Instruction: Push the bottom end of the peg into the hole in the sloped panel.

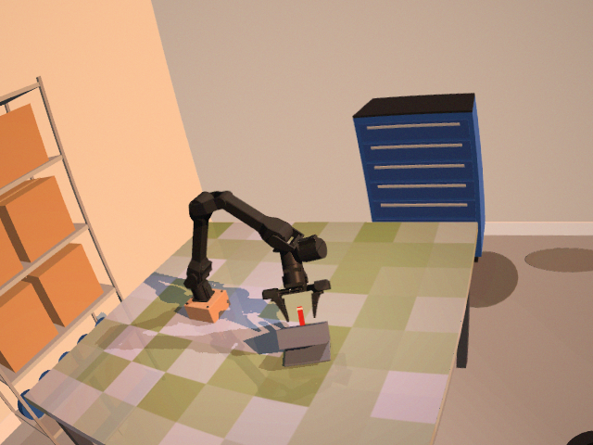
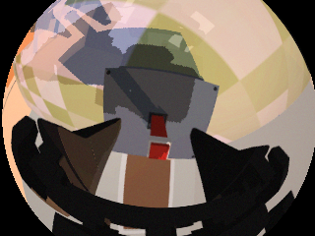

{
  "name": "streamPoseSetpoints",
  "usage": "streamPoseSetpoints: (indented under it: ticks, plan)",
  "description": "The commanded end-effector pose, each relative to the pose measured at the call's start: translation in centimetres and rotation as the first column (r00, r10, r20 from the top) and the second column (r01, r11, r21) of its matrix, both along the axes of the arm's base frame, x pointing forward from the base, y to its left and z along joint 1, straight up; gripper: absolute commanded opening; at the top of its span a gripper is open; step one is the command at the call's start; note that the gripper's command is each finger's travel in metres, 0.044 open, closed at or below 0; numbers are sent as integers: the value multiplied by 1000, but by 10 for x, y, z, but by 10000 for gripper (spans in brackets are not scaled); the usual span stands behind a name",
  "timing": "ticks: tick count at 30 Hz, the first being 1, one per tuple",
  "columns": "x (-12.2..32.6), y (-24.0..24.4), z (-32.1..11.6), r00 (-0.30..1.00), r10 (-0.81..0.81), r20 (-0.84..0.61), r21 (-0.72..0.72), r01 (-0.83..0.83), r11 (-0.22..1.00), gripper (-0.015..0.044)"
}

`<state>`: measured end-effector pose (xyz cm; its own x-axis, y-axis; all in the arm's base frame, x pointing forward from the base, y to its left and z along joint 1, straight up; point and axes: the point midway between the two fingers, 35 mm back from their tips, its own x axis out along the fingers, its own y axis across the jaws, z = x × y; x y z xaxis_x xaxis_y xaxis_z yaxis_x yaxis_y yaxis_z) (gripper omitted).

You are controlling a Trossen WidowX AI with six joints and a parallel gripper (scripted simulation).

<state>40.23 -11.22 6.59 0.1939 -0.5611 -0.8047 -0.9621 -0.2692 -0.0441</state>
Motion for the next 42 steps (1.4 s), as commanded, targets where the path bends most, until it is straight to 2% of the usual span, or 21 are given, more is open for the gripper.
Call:
streamPoseSetpoints:
  ticks: [1,42]
  plan:
    - [0,3,4,1000,0,2,1,0,1000,440]
    - [-14,56,75,1000,2,-10,10,-2,1000,440]
